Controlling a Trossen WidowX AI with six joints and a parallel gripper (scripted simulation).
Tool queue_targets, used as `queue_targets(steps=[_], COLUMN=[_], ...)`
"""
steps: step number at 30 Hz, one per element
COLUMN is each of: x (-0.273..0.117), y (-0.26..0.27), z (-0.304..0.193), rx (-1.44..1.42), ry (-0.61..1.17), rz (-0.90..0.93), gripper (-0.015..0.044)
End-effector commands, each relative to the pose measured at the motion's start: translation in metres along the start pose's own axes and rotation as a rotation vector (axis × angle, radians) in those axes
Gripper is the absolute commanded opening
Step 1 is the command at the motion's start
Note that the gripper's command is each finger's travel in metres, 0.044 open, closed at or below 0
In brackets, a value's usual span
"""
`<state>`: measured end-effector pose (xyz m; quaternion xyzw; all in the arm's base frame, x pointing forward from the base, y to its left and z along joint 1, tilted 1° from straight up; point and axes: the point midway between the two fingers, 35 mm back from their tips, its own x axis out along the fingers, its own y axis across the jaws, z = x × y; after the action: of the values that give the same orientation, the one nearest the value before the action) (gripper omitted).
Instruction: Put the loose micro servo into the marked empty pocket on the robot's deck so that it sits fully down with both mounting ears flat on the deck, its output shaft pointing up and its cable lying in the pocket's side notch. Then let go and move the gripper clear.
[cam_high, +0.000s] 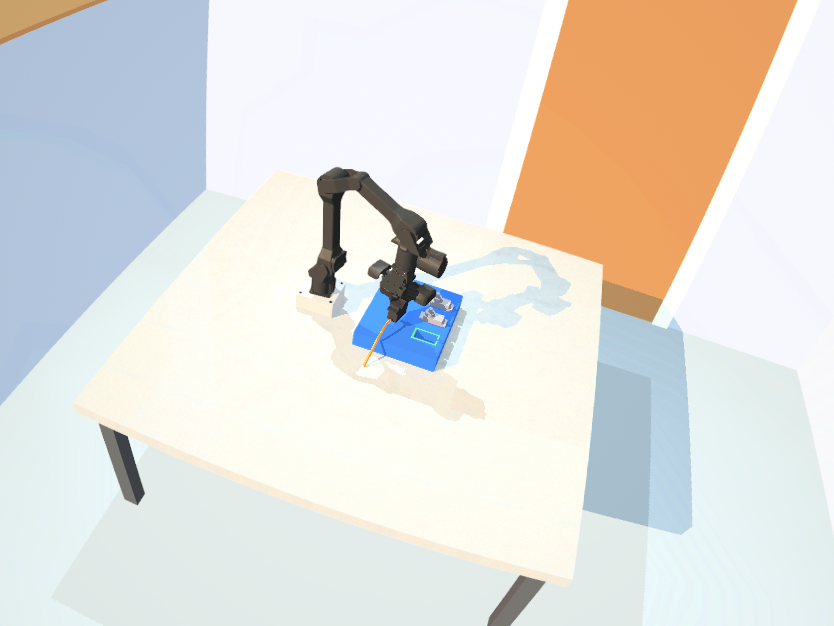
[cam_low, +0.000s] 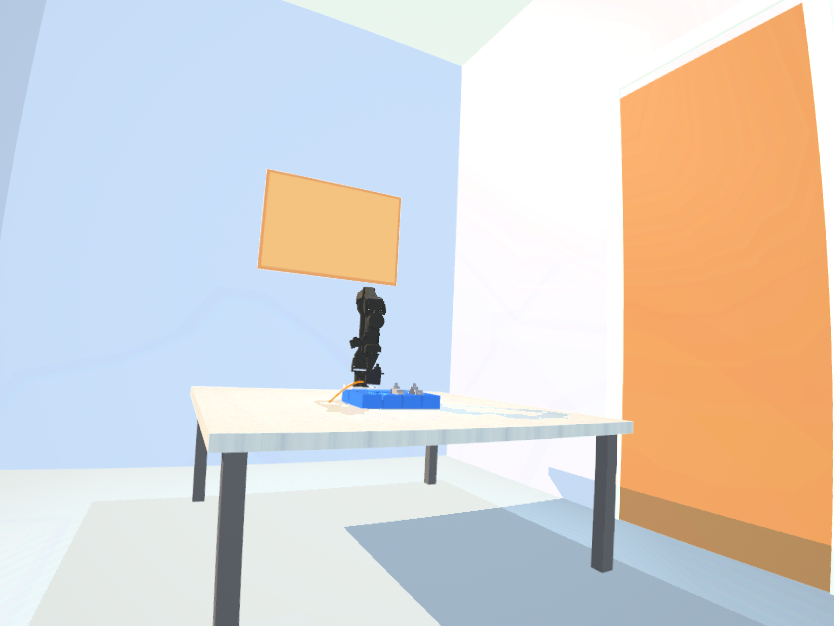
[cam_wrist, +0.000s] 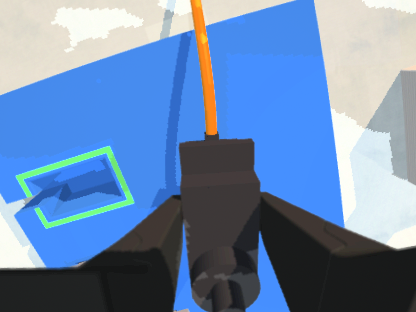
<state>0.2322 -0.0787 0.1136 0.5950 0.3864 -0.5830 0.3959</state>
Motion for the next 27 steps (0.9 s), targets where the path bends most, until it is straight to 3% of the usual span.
queue_targets(steps=[1, 27], x=[-0.0021, -0.0021], y=[0.0018, 0.0018], z=[-0.0007, -0.0007], rx=[-0.165, -1.065], ry=[0.004, 0.000], rz=[0.007, 0.009], gripper=[0.0000, 0.0000])
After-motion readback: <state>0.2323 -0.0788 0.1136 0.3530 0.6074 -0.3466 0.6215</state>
